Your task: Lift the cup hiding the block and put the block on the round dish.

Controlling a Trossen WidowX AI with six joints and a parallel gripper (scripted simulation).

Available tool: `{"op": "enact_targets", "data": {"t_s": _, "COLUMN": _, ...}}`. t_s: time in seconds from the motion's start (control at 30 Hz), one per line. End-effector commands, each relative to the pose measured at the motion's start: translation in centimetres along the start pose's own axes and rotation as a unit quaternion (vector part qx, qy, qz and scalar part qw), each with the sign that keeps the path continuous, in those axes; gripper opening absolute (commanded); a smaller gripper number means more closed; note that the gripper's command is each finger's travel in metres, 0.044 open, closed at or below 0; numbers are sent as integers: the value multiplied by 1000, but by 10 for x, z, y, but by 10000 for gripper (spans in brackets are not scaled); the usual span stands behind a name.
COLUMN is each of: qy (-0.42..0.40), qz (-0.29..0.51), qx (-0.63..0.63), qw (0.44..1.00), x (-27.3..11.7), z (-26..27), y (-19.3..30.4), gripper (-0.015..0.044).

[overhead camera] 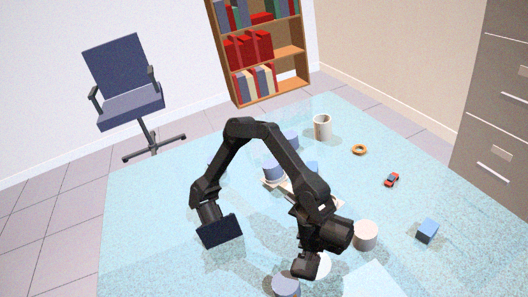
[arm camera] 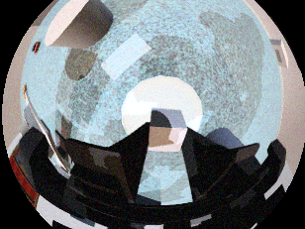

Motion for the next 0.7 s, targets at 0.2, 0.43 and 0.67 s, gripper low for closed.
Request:
{"op": "enact_targets", "data": {"t_s": 0.2, "qy": 0, "qz": 2, "qx": 1, "qw": 1000, "x": 8, "z": 0, "y": 1, "gripper": 53}}
{"op": "enact_targets", "data": {"t_s": 0.43, "qy": 0, "qz": 2, "qx": 1, "qw": 1000, "x": 8, "z": 0, "y": 1, "gripper": 236}}
{"op": "enact_targets", "data": {"t_s": 0.67, "qy": 0, "qz": 0, "qx": 0, "qw": 1000, "x": 7, "z": -1, "y": 0, "gripper": 420}}
Point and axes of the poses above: the point midway between the two fingers, 35 mm back from their tips, its own x axis out along the fingers, its own z axis across the jaws, y = z × x, the point moved 3 cm from there along -x, back along the fingers, and after that the axes turned 9 degrees about x, right-handed, at the moved point
